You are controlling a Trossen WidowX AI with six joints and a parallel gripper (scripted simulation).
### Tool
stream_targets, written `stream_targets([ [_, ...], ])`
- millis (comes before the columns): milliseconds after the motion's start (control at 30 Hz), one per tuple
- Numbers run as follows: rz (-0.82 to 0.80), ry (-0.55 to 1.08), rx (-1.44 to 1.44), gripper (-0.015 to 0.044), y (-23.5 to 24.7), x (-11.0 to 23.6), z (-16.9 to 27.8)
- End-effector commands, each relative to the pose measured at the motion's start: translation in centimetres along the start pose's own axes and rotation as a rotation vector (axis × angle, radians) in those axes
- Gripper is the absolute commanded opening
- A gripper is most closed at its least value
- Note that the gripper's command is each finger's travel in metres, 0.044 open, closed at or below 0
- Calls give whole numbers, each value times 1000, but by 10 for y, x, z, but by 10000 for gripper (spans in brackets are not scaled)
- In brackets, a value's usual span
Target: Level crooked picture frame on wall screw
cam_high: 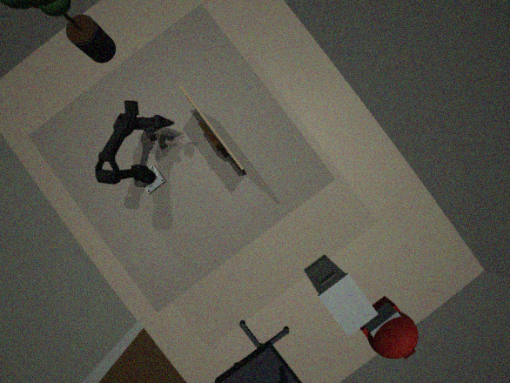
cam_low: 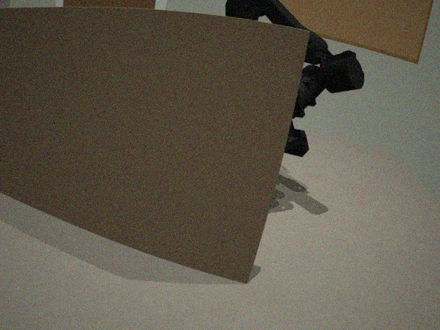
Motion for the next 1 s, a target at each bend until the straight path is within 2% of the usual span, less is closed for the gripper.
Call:
stream_targets([
  [0,6,-3,-1,374,1,-1,-1],
  [133,111,-38,-19,269,22,-24,-18],
  [167,139,-39,-25,260,28,-30,-24],
  [300,227,-3,-47,260,52,-48,-46],
  [467,263,107,-42,260,81,-59,-73],
  [700,175,307,35,260,119,-57,-110],
  [967,-78,494,257,260,149,-34,-152],
])
Point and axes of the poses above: the point midway between the two fingers, 35 mm back from their tips, its own x axis back along the fingers, its own y axis across the jaws, z = x × y, the point moved 6 cm from there along x, back along the fingers, and after that the axes turned 11 degrees about -x, right-handed, at the moved point
